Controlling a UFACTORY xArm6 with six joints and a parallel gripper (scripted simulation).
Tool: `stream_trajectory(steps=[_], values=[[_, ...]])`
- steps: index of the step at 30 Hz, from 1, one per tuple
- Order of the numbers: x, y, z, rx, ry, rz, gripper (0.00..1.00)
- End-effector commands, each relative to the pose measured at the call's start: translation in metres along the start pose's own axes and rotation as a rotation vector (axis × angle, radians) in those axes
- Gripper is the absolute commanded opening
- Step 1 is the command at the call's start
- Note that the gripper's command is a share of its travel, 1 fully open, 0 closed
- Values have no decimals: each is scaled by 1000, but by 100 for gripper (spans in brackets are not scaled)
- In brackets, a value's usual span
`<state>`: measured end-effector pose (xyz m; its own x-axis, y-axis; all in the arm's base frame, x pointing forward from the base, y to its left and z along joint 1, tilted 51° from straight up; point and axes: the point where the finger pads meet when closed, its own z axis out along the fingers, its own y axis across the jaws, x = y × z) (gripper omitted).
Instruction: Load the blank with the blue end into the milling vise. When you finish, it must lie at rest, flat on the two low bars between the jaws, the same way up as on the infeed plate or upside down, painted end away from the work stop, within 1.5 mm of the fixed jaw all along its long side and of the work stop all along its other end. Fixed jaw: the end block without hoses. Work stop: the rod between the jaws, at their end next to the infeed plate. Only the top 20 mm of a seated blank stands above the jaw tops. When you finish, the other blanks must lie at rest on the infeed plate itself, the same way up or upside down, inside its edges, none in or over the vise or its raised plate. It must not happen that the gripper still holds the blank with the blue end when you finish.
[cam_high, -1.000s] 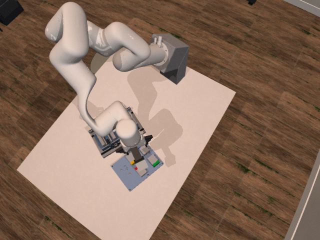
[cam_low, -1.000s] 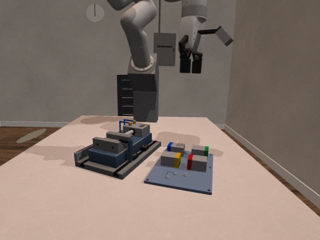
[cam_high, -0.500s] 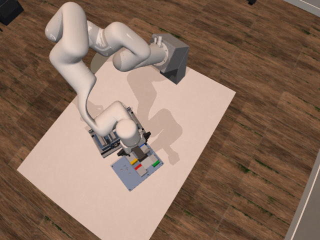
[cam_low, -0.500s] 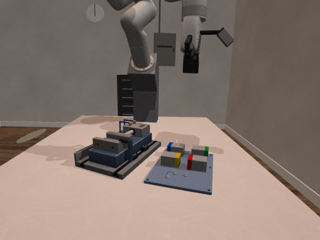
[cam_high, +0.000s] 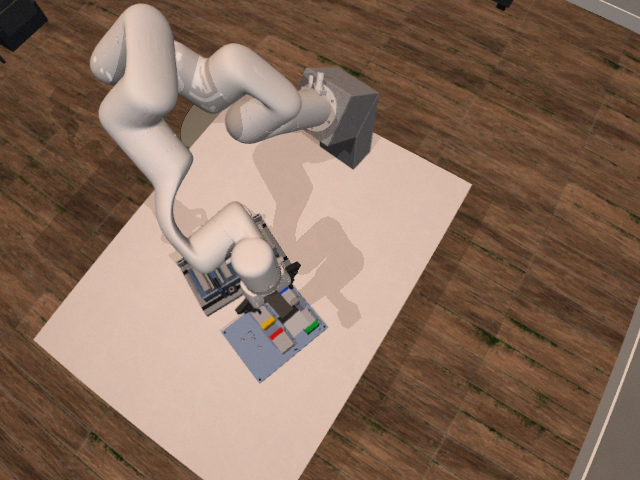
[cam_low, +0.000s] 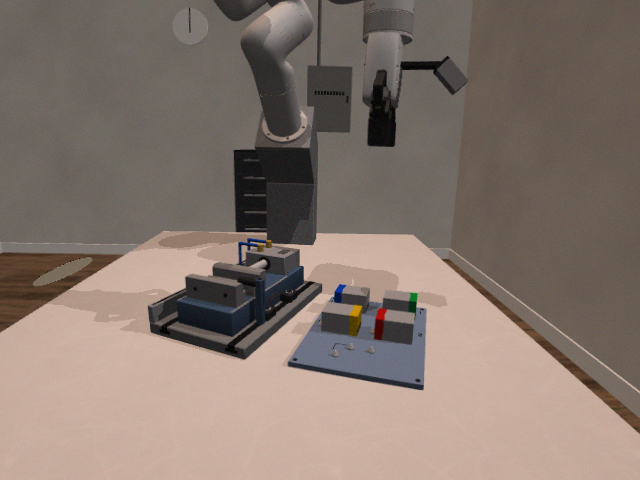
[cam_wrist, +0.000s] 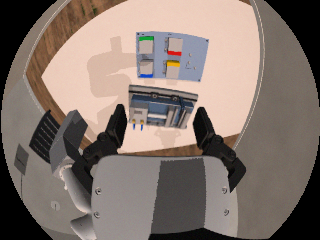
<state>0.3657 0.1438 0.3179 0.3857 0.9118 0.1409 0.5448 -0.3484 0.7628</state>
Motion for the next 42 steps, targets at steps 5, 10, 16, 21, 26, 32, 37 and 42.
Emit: stream_trajectory(steps=[5,10,16,21,26,32,37,42], values=[[1,1,-1,-1,2,1,79],[1,1,-1,-1,2,1,79],[1,1,-1,-1,2,1,79],[1,1,-1,-1,2,1,79],[1,1,-1,-1,2,1,79],[1,1,-1,-1,2,1,79],[1,1,-1,-1,2,1,79],[1,1,-1,-1,2,1,79]])
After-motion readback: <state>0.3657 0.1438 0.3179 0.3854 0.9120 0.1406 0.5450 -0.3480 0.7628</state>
